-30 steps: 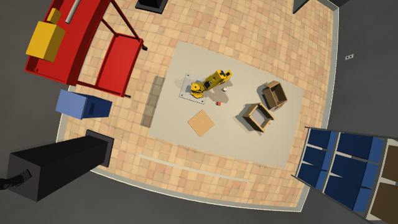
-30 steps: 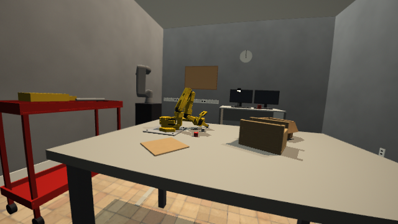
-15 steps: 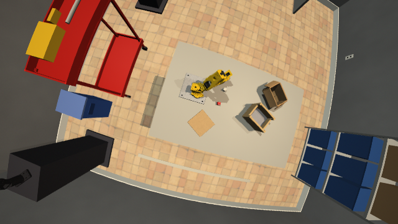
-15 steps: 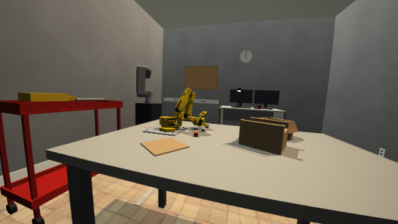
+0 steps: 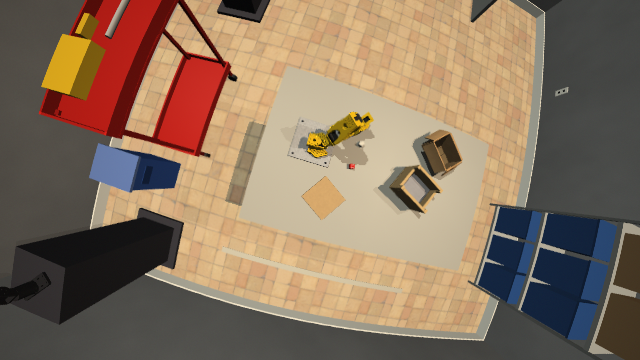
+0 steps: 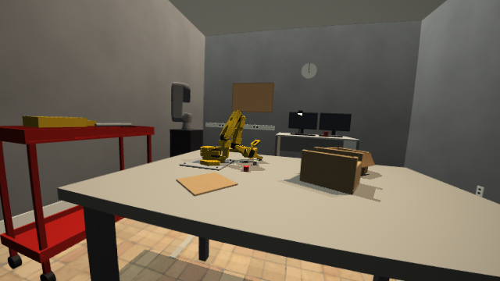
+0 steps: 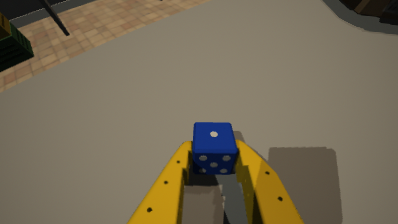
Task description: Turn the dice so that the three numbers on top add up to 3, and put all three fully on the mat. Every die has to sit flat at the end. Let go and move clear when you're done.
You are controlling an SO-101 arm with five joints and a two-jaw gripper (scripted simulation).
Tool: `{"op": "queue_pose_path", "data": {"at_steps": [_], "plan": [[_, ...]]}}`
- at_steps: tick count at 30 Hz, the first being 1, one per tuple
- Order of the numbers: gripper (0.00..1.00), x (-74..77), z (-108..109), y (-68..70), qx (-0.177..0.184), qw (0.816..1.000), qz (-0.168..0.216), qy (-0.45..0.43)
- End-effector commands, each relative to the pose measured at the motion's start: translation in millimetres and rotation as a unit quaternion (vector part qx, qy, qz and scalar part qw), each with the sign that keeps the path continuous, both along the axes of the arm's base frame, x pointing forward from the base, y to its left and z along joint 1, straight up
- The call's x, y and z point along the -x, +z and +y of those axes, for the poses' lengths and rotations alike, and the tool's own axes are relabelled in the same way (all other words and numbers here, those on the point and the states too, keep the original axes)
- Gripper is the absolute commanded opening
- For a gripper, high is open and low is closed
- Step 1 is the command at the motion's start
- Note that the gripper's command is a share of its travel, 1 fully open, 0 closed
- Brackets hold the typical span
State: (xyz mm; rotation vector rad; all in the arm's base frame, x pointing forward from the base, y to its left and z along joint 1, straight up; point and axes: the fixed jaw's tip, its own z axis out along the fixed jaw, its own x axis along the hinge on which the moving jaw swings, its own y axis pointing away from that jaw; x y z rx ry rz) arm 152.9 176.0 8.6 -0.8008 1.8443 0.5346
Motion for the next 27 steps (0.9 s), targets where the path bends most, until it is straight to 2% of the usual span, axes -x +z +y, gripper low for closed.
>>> {"op": "queue_pose_path", "data": {"at_steps": [1, 27], "plan": [[0.00, 1.7, 2.0, -0.3, 0.000, 1.000, -0.004, 0.007], [0.02, 1.7, 2.0, -1.0, 0.000, 1.000, -0.004, 0.007]]}}
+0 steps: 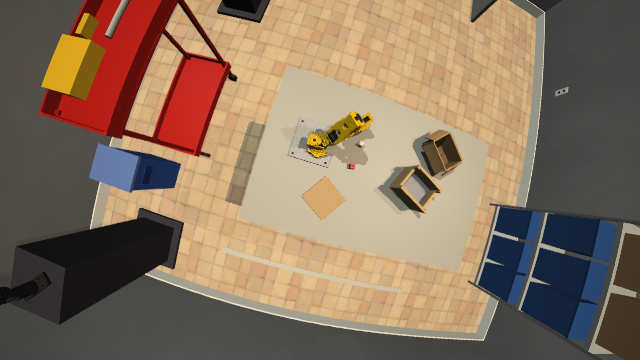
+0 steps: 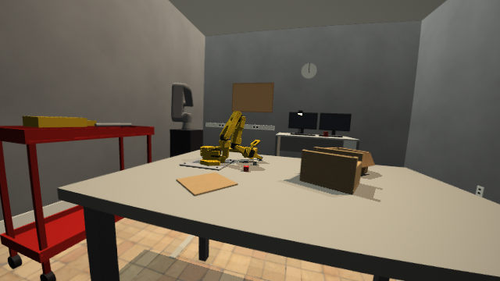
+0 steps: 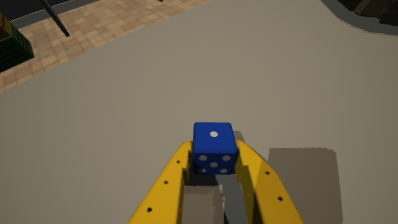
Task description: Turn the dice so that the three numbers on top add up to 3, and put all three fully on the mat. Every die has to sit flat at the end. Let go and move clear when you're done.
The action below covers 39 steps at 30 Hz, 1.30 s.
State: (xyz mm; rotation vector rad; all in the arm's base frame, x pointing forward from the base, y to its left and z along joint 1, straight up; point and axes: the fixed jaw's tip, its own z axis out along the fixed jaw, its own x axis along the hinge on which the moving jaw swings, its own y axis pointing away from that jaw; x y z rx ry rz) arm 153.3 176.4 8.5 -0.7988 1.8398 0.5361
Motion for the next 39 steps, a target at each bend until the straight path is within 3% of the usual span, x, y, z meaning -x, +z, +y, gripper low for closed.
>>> {"op": "queue_pose_path", "data": {"at_steps": [1, 7, 20, 39], "plan": [[0.03, 2.1, 1.6, -1.0, 0.002, 1.000, -0.002, 0.007], [0.10, 2.1, 1.6, -1.0, 0.002, 1.000, -0.002, 0.007], [0.13, 2.1, 1.6, -1.0, 0.002, 1.000, -0.002, 0.007], [0.29, 2.1, 1.6, -1.0, 0.002, 1.000, -0.002, 0.007]]}}
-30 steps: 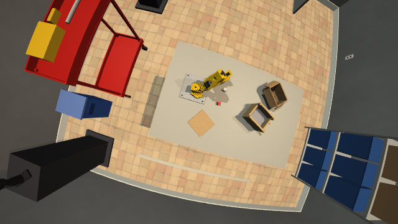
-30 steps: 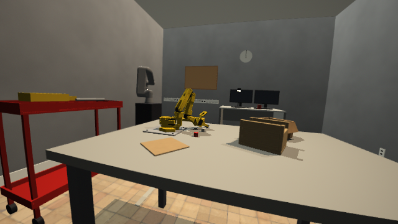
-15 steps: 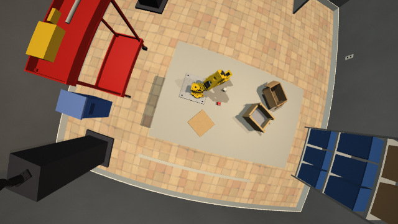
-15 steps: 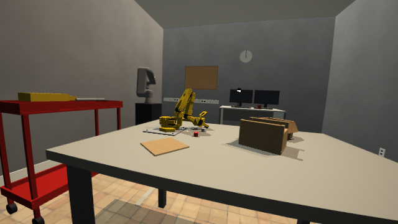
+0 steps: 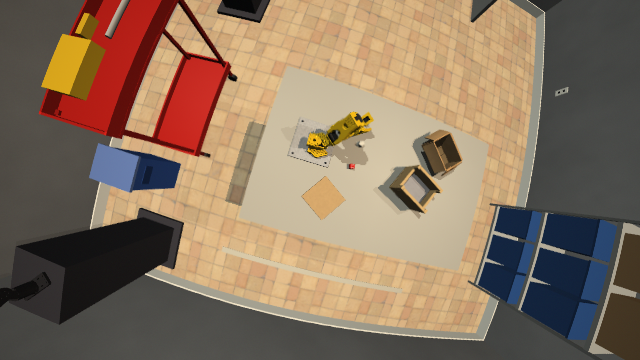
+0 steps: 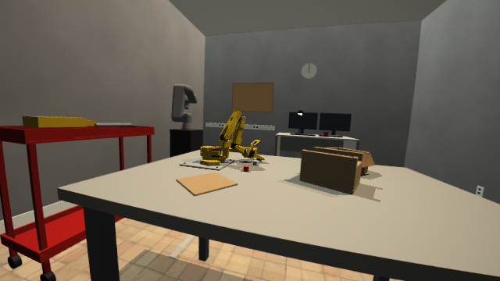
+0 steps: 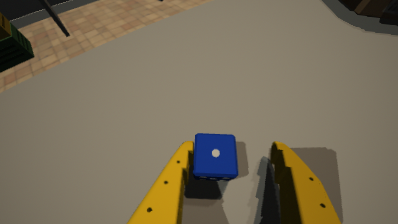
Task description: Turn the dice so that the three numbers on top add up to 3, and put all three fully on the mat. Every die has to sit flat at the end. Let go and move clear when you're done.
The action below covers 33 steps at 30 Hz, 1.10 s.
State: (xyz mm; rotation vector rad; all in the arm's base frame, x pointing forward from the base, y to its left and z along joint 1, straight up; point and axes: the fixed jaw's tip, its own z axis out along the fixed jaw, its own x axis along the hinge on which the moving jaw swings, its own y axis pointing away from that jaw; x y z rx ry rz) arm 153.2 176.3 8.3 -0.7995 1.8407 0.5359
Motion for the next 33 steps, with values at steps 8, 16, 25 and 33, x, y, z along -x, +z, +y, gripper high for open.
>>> {"op": "queue_pose_path", "data": {"at_steps": [8, 16, 25, 33], "plan": [[0.29, 2.0, 2, -0.8, 0.002, 1.000, -0.003, 0.007], [0.29, -0.1, 4, 7.9, 0.002, 1.000, -0.003, 0.007], [0.29, -1.7, 6, 28.5, 0.002, 1.000, -0.003, 0.007], [0.29, 0.8, 3, 45.5, 0.002, 1.000, -0.003, 0.007]]}}
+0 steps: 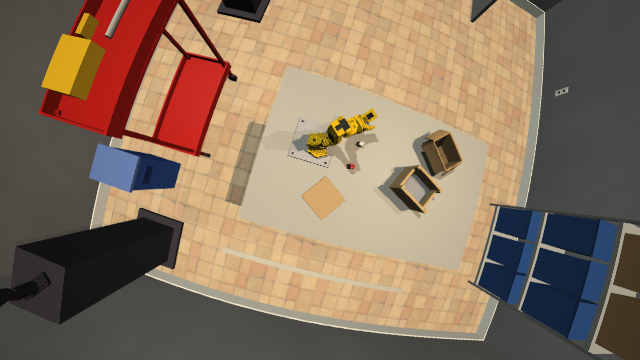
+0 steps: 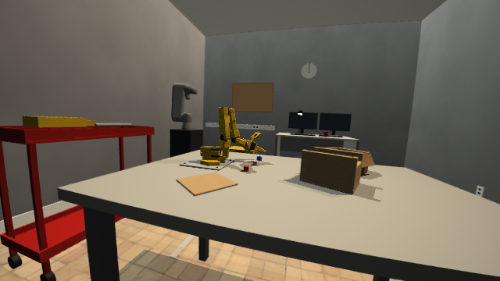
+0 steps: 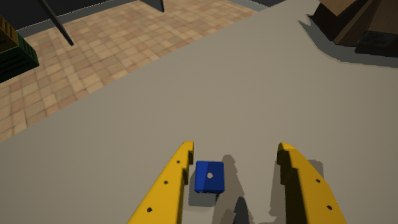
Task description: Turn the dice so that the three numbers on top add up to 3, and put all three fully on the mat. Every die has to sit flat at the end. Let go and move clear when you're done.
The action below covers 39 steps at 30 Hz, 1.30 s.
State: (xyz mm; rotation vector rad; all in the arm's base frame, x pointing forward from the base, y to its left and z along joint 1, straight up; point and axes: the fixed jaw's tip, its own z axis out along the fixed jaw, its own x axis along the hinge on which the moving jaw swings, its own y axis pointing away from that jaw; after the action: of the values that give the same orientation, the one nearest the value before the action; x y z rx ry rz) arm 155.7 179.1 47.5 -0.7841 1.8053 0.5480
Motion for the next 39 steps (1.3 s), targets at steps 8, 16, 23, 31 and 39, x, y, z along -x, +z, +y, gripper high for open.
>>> {"op": "queue_pose_path", "data": {"at_steps": [8, 16, 23, 31, 39], "plan": [[0.29, 4.0, -1, 8.6, 0.016, 1.000, 0.010, 0.007], [0.29, 4.0, -1, 8.6, 0.016, 1.000, 0.010, 0.007], [0.29, 4.0, -1, 8.6, 0.016, 1.000, 0.010, 0.007], [0.29, 2.8, 1, 14.5, 0.005, 1.000, 0.001, 0.007], [0.29, -1.9, 6, 54.3, -0.064, 0.996, -0.064, 0.006]]}}
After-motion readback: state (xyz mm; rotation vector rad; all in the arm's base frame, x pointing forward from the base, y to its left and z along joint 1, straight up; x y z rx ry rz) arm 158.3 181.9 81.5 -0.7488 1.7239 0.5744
